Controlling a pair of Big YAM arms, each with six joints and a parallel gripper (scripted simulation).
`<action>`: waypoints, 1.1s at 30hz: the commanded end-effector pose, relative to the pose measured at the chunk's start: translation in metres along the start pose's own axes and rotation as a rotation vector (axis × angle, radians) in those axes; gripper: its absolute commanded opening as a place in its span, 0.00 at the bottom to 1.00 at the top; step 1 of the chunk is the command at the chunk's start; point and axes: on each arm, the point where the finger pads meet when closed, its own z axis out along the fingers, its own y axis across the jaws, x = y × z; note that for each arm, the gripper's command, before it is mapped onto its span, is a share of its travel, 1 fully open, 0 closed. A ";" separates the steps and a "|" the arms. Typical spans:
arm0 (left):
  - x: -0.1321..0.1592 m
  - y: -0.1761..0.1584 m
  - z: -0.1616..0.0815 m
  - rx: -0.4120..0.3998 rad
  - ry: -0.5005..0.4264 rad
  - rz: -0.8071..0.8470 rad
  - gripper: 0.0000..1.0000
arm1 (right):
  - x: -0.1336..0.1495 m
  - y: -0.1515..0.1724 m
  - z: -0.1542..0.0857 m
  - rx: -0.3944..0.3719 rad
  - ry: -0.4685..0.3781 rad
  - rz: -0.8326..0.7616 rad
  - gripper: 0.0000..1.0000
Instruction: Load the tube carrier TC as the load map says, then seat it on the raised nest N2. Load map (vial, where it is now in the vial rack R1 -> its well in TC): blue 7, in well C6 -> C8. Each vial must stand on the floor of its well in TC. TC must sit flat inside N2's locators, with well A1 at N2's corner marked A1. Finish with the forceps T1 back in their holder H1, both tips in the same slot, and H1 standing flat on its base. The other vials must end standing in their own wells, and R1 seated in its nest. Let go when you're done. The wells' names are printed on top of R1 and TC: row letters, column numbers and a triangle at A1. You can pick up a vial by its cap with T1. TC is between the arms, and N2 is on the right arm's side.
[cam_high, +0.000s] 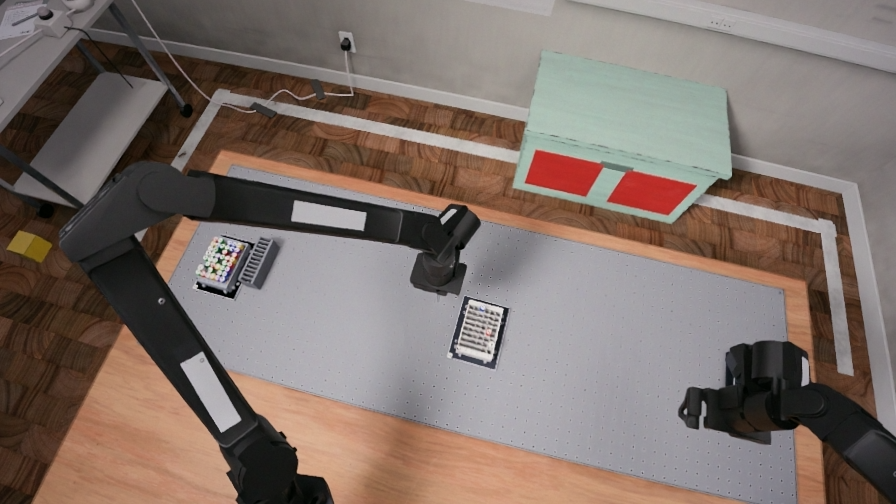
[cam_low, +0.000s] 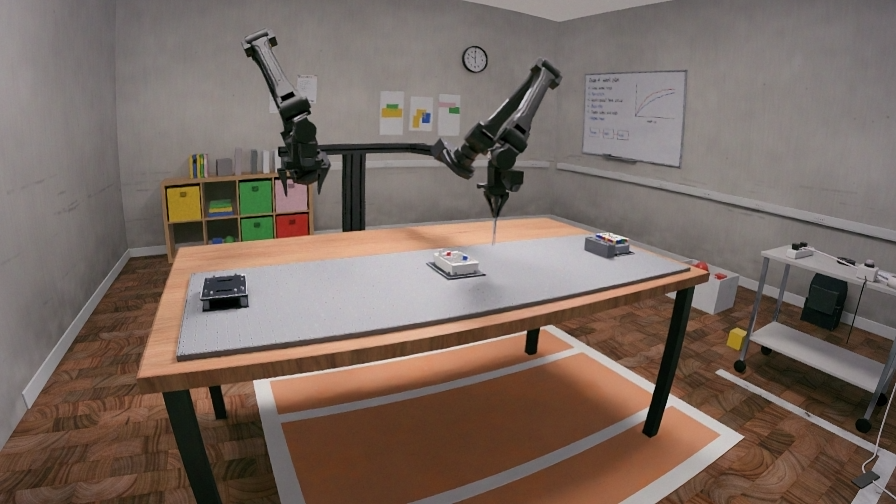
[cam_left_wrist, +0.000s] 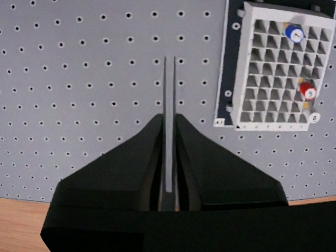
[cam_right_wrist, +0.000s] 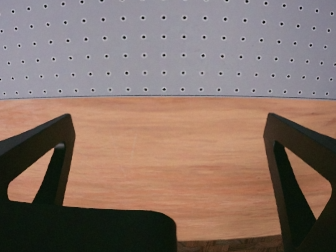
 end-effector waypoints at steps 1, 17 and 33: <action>-0.007 0.019 0.000 -0.003 -0.015 -0.023 0.07 | -0.010 -0.003 -0.005 0.000 -0.022 0.014 1.00; -0.004 0.042 0.000 -0.004 -0.016 -0.023 0.07 | -0.010 -0.003 -0.005 0.000 -0.022 0.014 1.00; 0.000 0.065 -0.001 -0.005 -0.017 -0.022 0.07 | -0.010 -0.003 -0.005 0.000 -0.022 0.014 1.00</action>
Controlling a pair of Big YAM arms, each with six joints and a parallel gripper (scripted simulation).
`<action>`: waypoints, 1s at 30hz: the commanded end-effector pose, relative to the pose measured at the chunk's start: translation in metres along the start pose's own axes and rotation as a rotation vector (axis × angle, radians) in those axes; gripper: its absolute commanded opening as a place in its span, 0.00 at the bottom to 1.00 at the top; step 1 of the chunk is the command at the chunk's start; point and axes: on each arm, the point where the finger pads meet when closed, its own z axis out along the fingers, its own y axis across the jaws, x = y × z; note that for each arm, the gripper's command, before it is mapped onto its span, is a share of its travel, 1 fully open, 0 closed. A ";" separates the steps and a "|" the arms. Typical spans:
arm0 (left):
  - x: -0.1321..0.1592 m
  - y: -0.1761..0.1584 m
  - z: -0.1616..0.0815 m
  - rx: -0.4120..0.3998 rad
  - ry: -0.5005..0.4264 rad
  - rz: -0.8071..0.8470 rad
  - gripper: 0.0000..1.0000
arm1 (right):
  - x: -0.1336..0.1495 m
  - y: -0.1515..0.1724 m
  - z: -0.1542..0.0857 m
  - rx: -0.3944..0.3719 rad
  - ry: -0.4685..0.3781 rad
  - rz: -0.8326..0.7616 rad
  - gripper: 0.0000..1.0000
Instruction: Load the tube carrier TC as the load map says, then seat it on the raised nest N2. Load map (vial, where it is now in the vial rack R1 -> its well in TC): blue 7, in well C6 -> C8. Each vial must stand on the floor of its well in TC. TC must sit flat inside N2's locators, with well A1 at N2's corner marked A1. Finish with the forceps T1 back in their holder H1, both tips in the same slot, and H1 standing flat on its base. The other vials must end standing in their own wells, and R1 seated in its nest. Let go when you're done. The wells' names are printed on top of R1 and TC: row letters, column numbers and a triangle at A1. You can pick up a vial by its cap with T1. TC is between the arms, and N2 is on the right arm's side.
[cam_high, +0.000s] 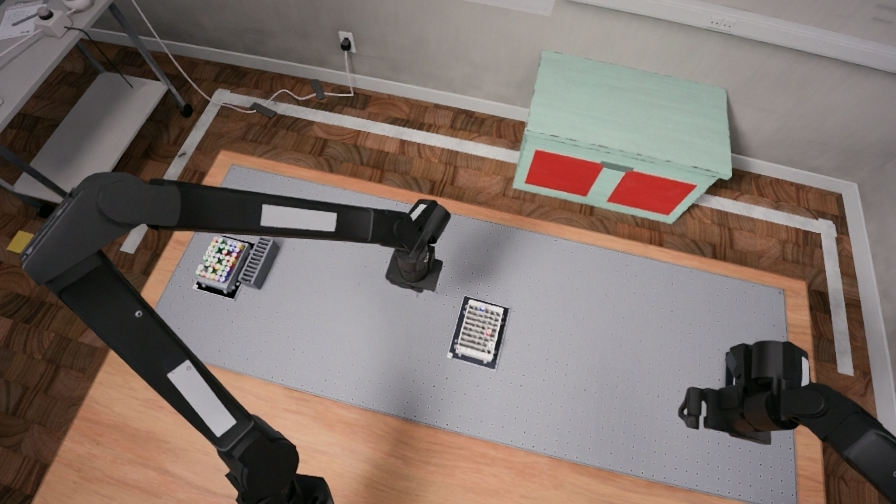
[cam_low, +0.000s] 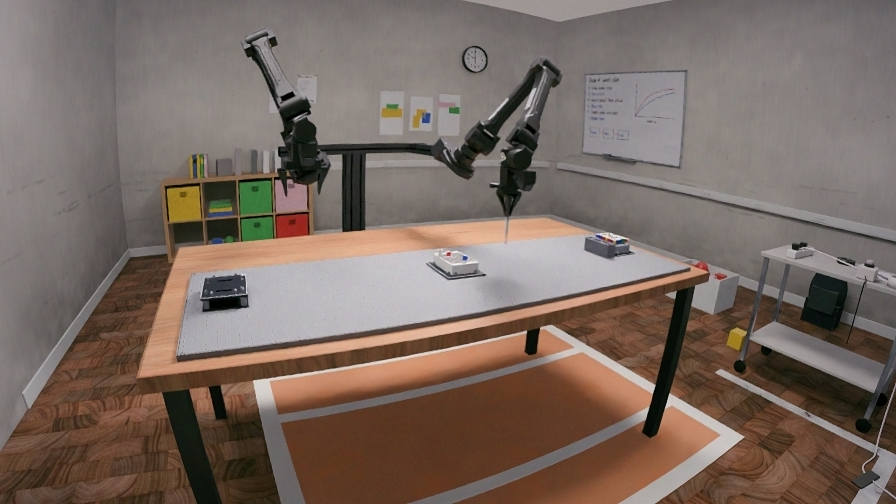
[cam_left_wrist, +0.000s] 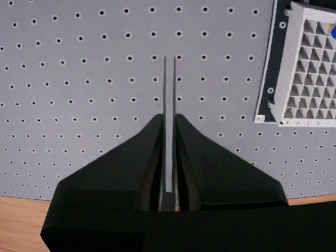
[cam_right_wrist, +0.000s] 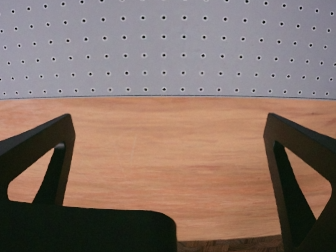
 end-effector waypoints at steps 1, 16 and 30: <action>-0.006 0.019 -0.001 -0.005 -0.017 -0.021 0.07 | -0.010 -0.003 -0.005 0.000 -0.022 0.014 1.00; -0.003 0.040 -0.001 -0.006 -0.018 -0.020 0.07 | -0.010 -0.003 -0.005 0.000 -0.022 0.014 1.00; 0.000 0.060 -0.002 -0.007 -0.019 -0.020 0.07 | -0.010 -0.003 -0.005 0.000 -0.022 0.014 1.00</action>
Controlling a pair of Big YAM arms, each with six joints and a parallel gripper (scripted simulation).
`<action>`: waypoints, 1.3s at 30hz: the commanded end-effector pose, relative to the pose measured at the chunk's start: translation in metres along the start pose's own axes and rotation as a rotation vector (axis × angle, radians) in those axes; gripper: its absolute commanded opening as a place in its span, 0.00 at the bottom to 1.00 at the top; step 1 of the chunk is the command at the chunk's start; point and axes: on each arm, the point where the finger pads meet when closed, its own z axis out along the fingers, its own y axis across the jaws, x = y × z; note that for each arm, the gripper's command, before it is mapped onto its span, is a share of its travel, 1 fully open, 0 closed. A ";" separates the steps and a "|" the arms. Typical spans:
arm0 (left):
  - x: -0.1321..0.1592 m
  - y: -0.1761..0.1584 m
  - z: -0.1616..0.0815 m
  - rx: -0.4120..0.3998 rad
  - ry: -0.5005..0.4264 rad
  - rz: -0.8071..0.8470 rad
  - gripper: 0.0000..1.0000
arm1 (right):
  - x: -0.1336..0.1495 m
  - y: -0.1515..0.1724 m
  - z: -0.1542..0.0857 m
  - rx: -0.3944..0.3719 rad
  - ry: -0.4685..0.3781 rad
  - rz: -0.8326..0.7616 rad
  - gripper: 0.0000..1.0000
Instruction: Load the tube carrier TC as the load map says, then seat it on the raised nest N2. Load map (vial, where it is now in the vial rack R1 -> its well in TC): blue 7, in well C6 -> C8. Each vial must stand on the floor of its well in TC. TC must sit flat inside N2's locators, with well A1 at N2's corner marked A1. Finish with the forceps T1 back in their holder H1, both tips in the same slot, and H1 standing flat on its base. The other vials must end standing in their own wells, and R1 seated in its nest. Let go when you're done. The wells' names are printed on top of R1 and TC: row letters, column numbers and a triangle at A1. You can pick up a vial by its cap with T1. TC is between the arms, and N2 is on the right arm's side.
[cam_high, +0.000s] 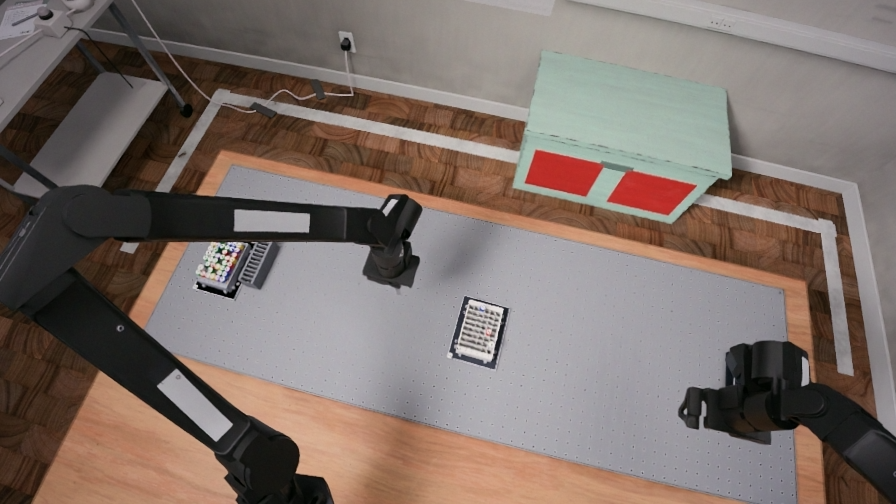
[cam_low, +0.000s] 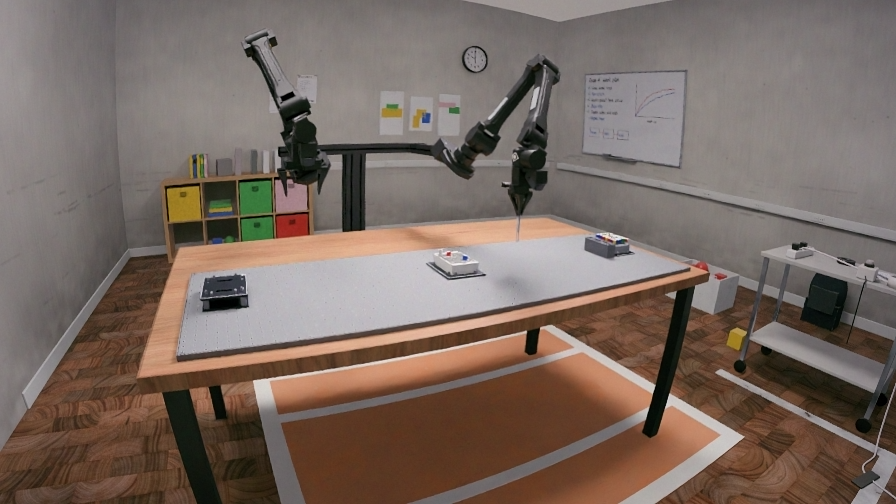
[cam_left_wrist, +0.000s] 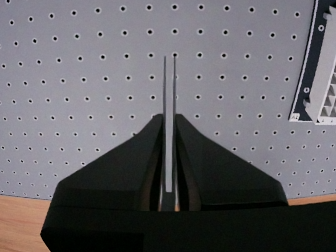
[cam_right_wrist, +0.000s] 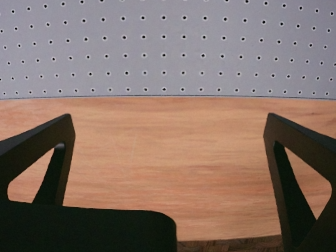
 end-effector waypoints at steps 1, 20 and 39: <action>-0.003 0.016 -0.001 -0.006 -0.015 -0.014 0.07 | -0.010 -0.003 -0.005 0.000 -0.022 0.014 1.00; 0.001 0.044 -0.002 -0.008 -0.017 -0.014 0.07 | -0.010 -0.003 -0.005 0.000 -0.022 0.014 1.00; 0.005 0.072 -0.003 -0.010 -0.019 -0.012 0.07 | -0.010 -0.003 -0.005 0.000 -0.022 0.014 1.00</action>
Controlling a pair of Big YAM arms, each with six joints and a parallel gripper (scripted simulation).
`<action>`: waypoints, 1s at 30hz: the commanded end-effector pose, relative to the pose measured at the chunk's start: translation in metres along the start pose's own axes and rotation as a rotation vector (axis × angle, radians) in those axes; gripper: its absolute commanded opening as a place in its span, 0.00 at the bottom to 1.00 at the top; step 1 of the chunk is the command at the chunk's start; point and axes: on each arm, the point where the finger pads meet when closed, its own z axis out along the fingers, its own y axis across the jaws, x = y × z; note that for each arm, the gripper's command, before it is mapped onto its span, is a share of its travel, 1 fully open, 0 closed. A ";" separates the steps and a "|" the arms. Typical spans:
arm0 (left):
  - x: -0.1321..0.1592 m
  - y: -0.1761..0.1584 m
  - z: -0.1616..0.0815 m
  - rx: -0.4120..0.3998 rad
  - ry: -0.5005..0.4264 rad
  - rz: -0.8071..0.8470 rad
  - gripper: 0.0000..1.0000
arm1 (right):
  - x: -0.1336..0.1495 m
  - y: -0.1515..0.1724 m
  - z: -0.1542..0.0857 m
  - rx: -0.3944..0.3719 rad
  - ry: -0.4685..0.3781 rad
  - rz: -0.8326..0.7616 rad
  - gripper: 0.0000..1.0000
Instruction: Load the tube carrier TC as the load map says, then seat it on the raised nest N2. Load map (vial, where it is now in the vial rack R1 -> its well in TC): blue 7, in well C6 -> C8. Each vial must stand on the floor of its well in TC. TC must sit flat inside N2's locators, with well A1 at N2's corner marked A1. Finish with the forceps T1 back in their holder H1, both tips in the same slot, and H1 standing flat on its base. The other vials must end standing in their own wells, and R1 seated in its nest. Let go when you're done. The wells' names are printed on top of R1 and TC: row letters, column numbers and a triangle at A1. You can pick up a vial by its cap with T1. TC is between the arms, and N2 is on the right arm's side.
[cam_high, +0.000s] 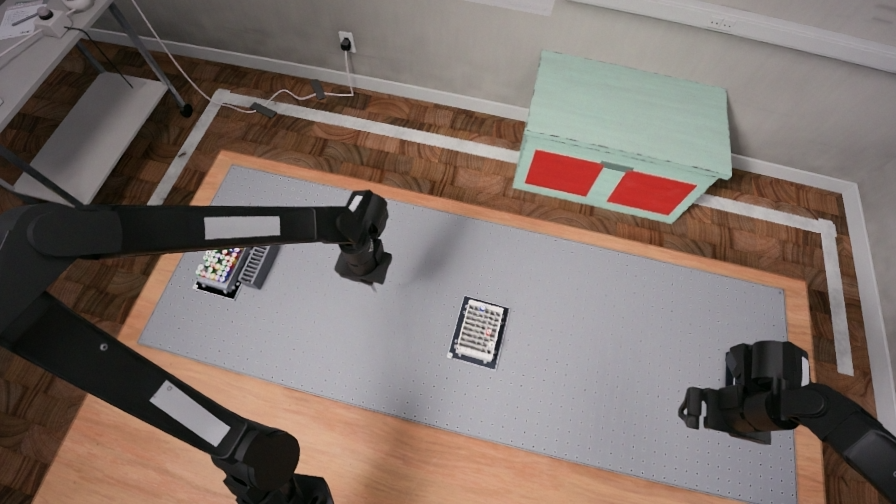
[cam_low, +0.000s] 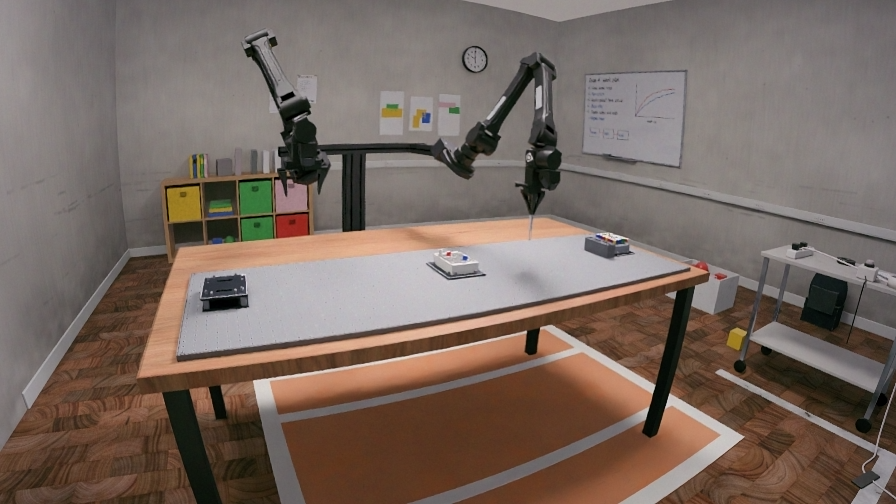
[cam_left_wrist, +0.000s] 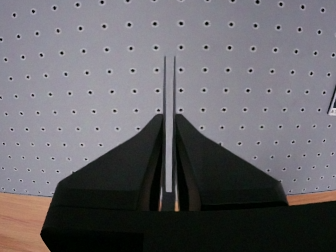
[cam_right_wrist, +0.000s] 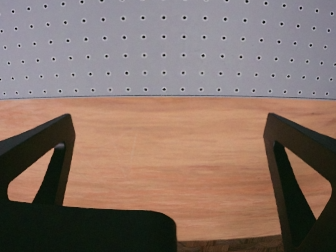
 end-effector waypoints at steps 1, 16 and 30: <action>-0.004 0.018 -0.003 -0.011 -0.024 -0.015 0.07 | -0.010 -0.003 -0.005 0.000 -0.022 0.014 1.00; -0.001 0.039 -0.004 -0.012 -0.020 -0.013 0.07 | -0.010 -0.003 -0.005 0.000 -0.022 0.014 1.00; 0.007 0.058 -0.004 -0.010 0.000 -0.003 0.07 | -0.010 -0.003 -0.005 0.000 -0.022 0.014 1.00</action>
